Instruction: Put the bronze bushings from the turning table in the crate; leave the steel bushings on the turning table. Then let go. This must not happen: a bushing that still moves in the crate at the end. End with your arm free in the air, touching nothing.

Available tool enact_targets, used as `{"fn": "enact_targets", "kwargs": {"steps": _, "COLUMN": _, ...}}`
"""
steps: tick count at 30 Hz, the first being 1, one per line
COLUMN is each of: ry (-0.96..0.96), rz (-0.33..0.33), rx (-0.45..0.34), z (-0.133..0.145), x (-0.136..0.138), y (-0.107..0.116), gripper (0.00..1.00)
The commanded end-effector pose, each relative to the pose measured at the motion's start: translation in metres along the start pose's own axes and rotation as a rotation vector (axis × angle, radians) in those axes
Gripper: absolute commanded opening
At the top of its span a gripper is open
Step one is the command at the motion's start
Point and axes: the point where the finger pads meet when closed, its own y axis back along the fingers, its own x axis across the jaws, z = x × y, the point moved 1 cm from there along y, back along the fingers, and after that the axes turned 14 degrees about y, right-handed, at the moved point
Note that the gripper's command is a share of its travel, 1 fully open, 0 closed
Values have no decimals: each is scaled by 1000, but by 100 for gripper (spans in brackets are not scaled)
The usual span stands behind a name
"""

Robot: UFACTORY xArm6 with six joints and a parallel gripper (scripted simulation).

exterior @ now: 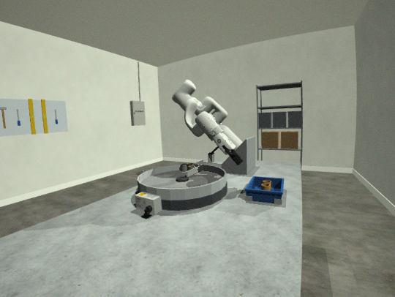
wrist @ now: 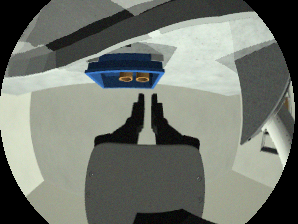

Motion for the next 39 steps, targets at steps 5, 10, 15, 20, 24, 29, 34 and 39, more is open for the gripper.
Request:
{"fn": "enact_targets", "kwargs": {"steps": 5, "ry": 3, "rz": -4, "rx": -3, "z": -33, "x": 22, "y": 36, "gripper": 11}}
{"fn": "enact_targets", "kwargs": {"steps": 10, "ry": 3, "rz": -4, "rx": -3, "z": -59, "x": 38, "y": 60, "gripper": 11}}
{"fn": "enact_targets", "kwargs": {"steps": 15, "ry": 3, "rz": -4, "rx": -3, "z": -79, "x": 51, "y": 78, "gripper": 11}}
{"fn": "enact_targets", "kwargs": {"steps": 20, "ry": 3, "rz": -4, "rx": -3, "z": -99, "x": 64, "y": 97, "gripper": 11}}
{"fn": "enact_targets", "kwargs": {"steps": 24, "ry": 3, "rz": -4, "rx": -3, "z": -114, "x": 74, "y": 111, "gripper": 11}}
{"fn": "enact_targets", "kwargs": {"steps": 29, "ry": 3, "rz": -4, "rx": -3, "z": -133, "x": 87, "y": 129, "gripper": 11}}
{"fn": "enact_targets", "kwargs": {"steps": 34, "ry": 3, "rz": -4, "rx": -3, "z": -154, "x": 101, "y": 148, "gripper": 11}}
{"fn": "enact_targets", "kwargs": {"steps": 39, "ry": 3, "rz": -4, "rx": -3, "z": -167, "x": 109, "y": 160, "gripper": 11}}
